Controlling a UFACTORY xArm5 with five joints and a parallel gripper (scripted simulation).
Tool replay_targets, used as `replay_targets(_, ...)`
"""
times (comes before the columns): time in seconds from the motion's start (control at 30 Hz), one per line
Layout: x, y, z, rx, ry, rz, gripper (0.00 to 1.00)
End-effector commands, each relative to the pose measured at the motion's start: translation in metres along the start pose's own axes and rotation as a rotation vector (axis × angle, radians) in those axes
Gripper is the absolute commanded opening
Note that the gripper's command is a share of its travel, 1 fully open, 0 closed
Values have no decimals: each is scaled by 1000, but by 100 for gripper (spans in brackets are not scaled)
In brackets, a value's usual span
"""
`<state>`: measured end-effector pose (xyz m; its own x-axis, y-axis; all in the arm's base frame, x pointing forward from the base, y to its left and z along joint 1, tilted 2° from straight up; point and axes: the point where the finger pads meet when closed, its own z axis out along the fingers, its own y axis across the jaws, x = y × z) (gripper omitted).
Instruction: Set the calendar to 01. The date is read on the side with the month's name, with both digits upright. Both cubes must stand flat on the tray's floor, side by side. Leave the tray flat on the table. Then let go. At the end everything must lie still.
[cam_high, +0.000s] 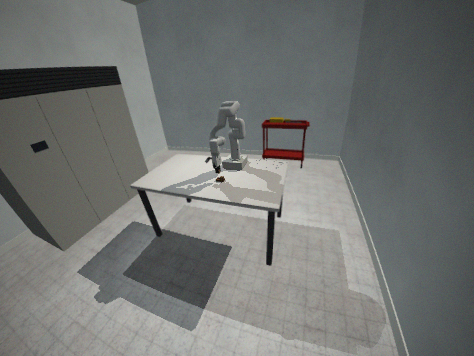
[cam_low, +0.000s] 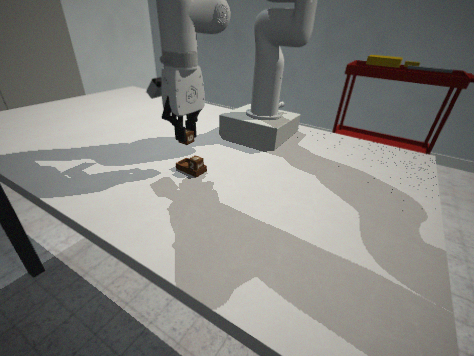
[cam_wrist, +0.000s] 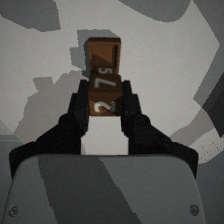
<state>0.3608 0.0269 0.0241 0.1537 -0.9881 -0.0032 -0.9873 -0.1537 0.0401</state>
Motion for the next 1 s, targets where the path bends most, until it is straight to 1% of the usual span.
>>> replay_targets(0.0,1,-1,12,2,0,0,27)
replay_targets(0.17,1,-1,25,2,0,0,27)
replay_targets(0.3,1,-1,31,2,0,0,27)
replay_targets(0.97,1,-1,32,2,0,0,27)
